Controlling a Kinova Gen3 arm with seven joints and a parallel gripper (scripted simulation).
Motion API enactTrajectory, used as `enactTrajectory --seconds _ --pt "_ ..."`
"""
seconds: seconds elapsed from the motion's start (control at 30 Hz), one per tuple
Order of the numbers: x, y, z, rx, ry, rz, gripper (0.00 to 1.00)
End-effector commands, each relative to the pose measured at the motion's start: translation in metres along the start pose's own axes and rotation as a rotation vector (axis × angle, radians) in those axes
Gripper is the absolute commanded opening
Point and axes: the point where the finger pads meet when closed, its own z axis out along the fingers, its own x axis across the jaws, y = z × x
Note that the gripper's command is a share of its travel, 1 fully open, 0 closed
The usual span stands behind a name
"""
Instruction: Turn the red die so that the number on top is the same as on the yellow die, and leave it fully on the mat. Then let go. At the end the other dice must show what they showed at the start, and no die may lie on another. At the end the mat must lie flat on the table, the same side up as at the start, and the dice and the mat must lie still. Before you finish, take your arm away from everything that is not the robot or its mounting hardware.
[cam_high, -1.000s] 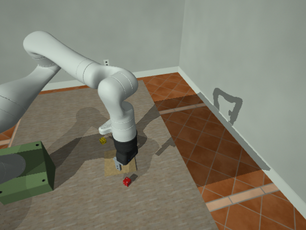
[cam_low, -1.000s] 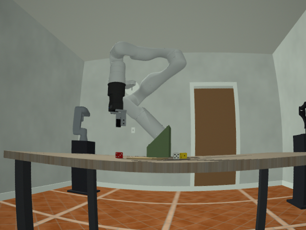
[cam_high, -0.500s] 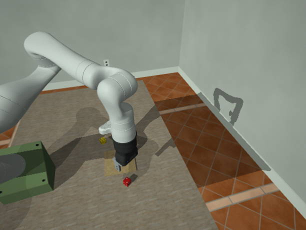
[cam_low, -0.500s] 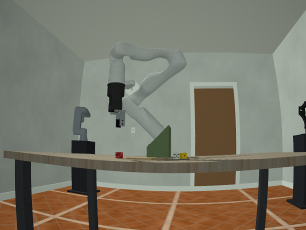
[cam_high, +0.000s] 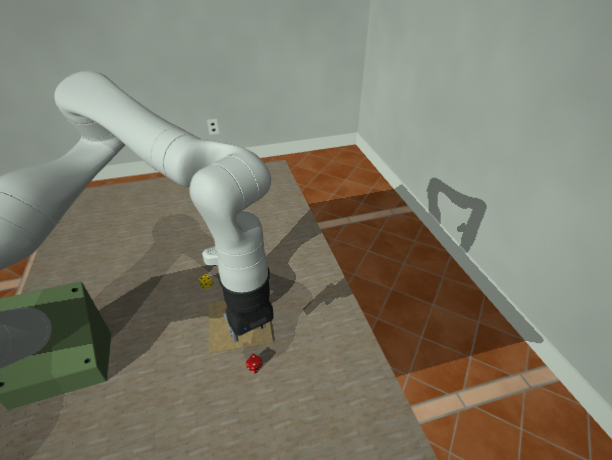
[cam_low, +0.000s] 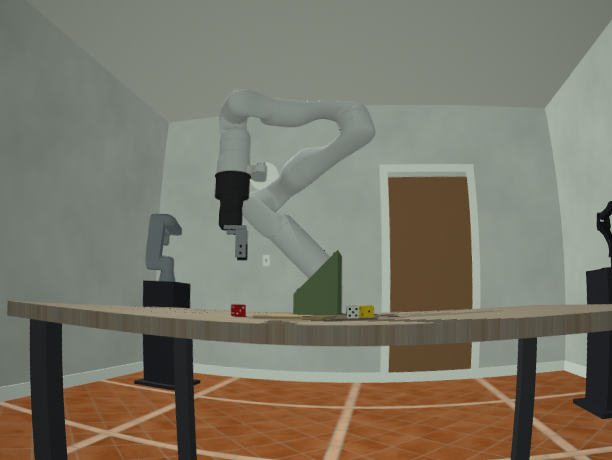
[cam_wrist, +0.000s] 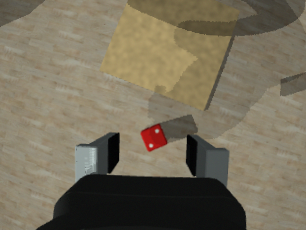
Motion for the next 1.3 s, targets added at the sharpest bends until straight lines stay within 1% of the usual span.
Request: enactTrajectory --seconds 0.0,0.13,0.2,0.5,0.7,0.77,1.0,1.27 --pt "-0.001 -0.001 0.005 0.001 -0.003 0.12 1.0" --pt "-0.001 -0.001 0.01 0.001 -0.004 0.28 1.0" --pt "-0.001 -0.001 0.01 0.001 -0.004 0.28 1.0" --pt "0.0 0.0 0.022 0.001 -0.003 0.64 1.0" --pt "0.0 0.002 0.028 0.0 0.0 0.846 1.0" --pt "0.0 0.002 0.028 0.0 0.0 0.846 1.0" --pt "-0.001 0.005 0.033 0.001 0.004 1.022 1.0" --pt "-0.002 0.006 0.036 0.001 0.006 1.122 1.0"
